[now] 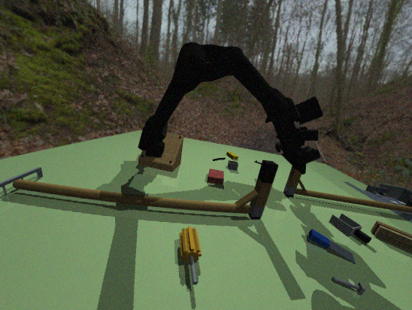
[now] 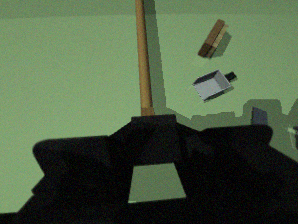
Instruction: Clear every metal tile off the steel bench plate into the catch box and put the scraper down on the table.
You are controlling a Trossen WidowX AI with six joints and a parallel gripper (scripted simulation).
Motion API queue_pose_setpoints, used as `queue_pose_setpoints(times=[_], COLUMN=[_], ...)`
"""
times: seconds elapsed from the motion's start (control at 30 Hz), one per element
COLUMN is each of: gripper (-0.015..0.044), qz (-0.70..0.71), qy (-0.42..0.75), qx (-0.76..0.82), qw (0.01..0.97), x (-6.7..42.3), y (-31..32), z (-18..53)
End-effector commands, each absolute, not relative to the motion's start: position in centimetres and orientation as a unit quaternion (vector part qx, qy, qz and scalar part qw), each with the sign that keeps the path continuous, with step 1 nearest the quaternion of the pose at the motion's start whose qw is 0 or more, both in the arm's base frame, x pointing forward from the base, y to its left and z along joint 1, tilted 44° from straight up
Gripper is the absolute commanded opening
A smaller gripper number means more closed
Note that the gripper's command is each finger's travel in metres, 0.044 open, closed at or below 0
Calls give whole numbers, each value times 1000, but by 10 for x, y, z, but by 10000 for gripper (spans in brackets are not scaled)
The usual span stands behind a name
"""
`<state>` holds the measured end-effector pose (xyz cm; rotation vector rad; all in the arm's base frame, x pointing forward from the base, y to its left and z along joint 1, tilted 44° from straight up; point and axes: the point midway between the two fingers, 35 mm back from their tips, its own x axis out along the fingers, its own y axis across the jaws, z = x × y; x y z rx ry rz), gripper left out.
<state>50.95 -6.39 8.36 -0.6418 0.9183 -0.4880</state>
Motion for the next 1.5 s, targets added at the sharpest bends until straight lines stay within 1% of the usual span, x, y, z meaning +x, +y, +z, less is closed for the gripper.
queue_pose_setpoints(times=[0.0,1.47], gripper=[0,0], qz=[-228,-227], qy=[423,423], qx=[-301,-301], qw=[824,824], x=[508,467], y=[-57,-48], z=[90,94])
